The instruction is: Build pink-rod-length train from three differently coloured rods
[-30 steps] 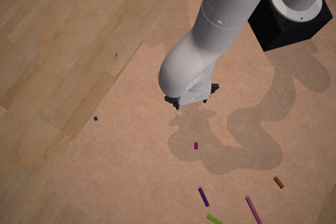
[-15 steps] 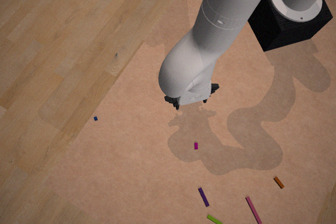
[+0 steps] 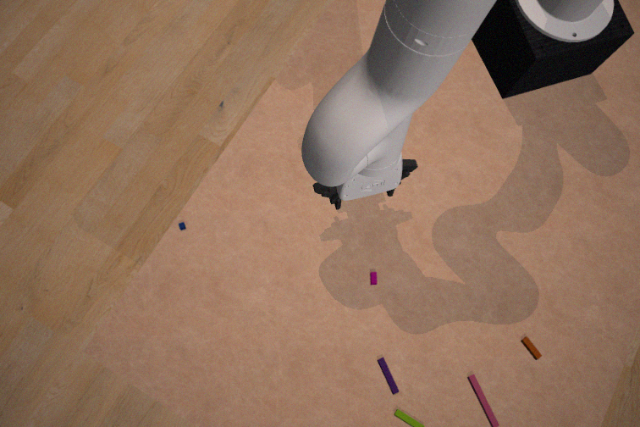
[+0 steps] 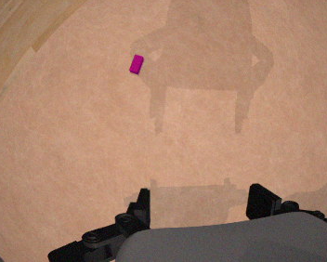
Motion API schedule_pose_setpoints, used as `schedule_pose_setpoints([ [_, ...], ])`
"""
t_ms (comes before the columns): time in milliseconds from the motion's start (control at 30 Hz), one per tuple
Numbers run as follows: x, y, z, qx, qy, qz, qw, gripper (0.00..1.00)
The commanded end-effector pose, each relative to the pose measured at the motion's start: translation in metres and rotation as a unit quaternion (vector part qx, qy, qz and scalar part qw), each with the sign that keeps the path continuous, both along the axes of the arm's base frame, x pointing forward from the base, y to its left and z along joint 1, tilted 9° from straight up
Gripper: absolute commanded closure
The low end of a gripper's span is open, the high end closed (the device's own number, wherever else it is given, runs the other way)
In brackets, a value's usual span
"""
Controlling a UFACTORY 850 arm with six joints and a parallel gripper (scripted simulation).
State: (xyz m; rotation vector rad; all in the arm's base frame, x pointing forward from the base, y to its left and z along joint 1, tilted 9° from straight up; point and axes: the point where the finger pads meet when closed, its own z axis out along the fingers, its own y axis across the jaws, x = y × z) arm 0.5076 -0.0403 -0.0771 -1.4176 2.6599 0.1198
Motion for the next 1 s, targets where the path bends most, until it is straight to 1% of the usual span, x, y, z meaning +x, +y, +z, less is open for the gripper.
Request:
schedule_pose_setpoints([
  [0,0.002,0.000,0.001,0.000,-0.001,0.001,1.000,0.00],
  [100,0.012,-0.001,0.000,0.004,-0.008,0.016,1.000,0.00],
  [167,0.028,-0.002,0.000,0.008,-0.018,0.040,0.999,0.00],
  [267,0.058,-0.006,0.000,0.016,-0.036,0.090,0.995,0.00],
  [500,0.103,-0.018,0.000,0.020,-0.057,0.179,0.982,0.00],
  [567,0.103,-0.018,0.000,0.020,-0.057,0.179,0.982,0.00],
  [633,0.125,-0.029,0.001,0.016,-0.063,0.229,0.971,0.00],
  [967,0.164,-0.066,0.001,-0.010,-0.059,0.336,0.940,0.00],
])
